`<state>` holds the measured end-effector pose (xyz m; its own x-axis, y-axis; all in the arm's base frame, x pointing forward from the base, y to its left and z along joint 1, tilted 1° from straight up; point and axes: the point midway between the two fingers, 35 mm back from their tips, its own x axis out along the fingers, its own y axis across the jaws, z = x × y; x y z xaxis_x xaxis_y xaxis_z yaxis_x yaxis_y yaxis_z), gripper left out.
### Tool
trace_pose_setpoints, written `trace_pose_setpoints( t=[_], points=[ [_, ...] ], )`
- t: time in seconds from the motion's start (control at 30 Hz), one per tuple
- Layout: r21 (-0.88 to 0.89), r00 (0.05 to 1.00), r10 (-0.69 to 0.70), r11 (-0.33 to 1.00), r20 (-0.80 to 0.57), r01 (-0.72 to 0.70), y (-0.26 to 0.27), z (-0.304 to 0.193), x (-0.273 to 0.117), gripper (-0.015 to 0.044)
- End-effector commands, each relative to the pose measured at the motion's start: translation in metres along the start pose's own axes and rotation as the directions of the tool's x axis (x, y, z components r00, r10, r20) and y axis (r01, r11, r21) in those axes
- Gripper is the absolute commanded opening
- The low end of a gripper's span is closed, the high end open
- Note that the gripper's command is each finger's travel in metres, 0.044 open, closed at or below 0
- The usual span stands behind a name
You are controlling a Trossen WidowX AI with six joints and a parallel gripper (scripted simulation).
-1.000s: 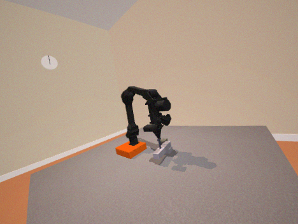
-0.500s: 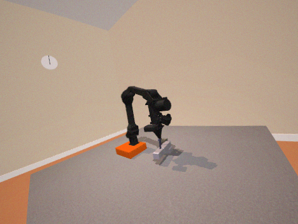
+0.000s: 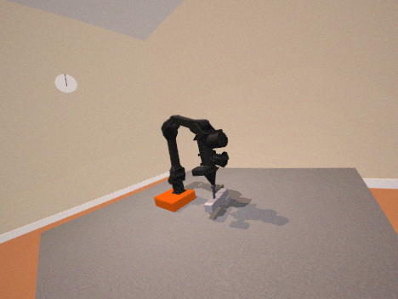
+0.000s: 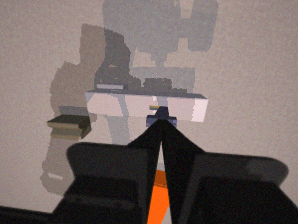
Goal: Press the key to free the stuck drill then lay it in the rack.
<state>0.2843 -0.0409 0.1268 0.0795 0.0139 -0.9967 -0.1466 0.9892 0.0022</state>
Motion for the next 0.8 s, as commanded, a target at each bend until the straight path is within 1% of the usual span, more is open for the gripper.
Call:
trace_pose_setpoints(
  t=[0.0,0.77],
  points=[
    [0.0,0.999,0.002,1.0,-0.036,-0.002,-0.0015,-0.0074,0.0121,0.0],
    [0.0,0.999,0.002,1.0,-0.036,-0.002,-0.0021,-0.009,0.0203,0.0]
  ],
)
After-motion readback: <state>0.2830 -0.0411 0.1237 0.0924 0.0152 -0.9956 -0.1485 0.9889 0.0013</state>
